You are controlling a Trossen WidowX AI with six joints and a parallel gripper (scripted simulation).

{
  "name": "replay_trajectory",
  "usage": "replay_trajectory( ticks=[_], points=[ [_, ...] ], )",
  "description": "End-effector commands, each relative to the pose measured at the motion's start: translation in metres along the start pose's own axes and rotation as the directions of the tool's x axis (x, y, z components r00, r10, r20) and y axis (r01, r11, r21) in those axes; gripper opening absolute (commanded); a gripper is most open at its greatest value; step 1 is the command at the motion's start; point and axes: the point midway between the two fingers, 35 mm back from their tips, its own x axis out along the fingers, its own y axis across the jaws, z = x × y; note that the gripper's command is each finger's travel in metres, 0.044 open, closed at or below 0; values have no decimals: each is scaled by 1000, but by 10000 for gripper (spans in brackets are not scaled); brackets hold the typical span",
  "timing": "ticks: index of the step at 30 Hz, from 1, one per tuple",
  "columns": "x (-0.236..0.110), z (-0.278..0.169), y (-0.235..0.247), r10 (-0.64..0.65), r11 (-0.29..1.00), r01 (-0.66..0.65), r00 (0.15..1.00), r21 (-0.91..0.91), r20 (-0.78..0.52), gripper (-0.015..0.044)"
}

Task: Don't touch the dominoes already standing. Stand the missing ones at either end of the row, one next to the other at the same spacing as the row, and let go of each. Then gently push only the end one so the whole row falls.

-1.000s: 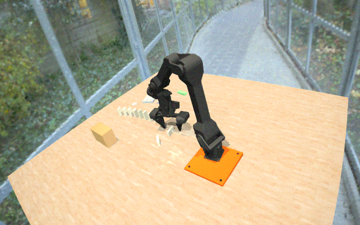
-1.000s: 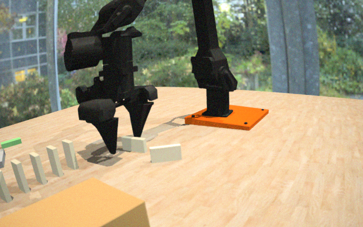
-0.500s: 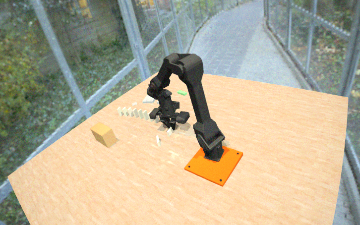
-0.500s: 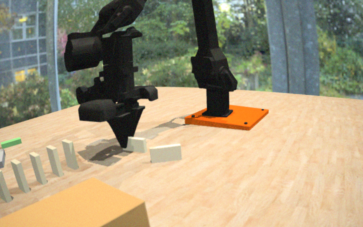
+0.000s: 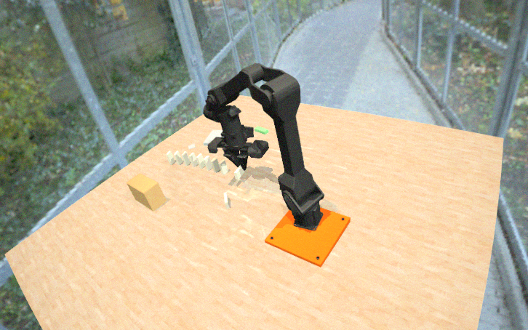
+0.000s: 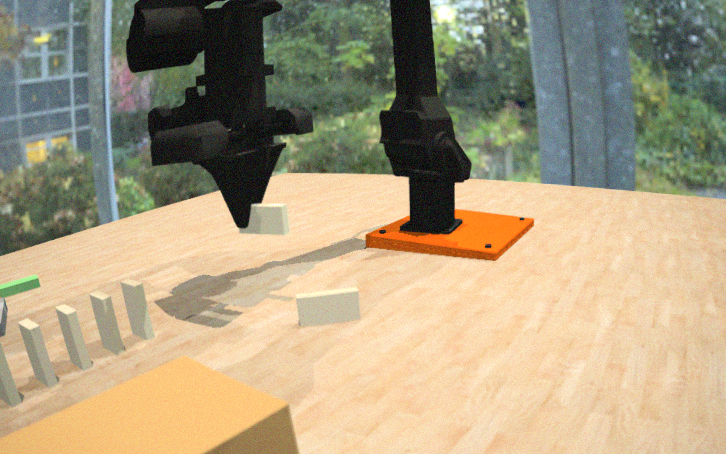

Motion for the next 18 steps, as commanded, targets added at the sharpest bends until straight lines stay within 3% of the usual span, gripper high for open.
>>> replay_trajectory(
  ticks=[1,5,10,18],
  points=[
    [-43,-2,1,13,1000,-13,1000,2,7,27],
    [-84,-5,0,13,1000,-13,1000,2,7,27],
    [-90,-3,0,13,1000,-13,1000,4,7,27],
    [-95,115,-13,11,996,-13,1000,88,19,27]
  ],
)
